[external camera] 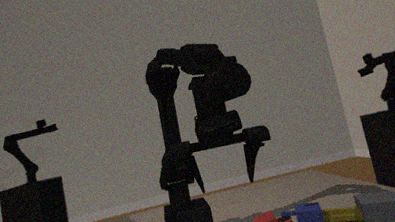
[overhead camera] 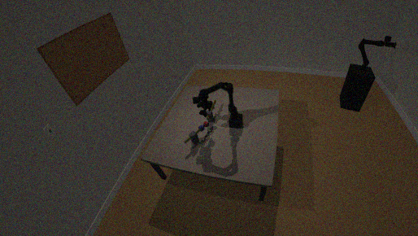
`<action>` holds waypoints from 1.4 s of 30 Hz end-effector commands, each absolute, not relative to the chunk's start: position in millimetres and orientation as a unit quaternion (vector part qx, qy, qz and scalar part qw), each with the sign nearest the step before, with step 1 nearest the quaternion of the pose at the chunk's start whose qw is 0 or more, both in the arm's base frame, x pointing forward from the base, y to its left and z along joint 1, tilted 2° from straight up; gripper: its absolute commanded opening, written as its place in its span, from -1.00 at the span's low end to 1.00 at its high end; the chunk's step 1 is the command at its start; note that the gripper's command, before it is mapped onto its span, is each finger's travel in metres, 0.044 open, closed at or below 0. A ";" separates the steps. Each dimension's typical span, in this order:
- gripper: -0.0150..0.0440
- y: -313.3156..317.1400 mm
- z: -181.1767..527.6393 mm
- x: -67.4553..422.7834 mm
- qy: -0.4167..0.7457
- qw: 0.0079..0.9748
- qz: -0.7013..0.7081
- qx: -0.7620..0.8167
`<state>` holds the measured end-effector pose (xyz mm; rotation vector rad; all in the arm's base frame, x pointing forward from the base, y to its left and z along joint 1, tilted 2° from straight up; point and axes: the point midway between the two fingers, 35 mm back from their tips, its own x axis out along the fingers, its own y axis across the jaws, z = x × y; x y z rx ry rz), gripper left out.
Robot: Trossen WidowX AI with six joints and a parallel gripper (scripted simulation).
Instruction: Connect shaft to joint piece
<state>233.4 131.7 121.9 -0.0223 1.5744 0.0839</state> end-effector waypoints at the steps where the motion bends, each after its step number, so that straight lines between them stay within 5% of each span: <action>1: 1.00 130.6 122.1 232.8 0.707 0.706 0.004 0.032; 42: 1.00 126.8 106.6 233.7 0.586 0.531 -0.394 0.469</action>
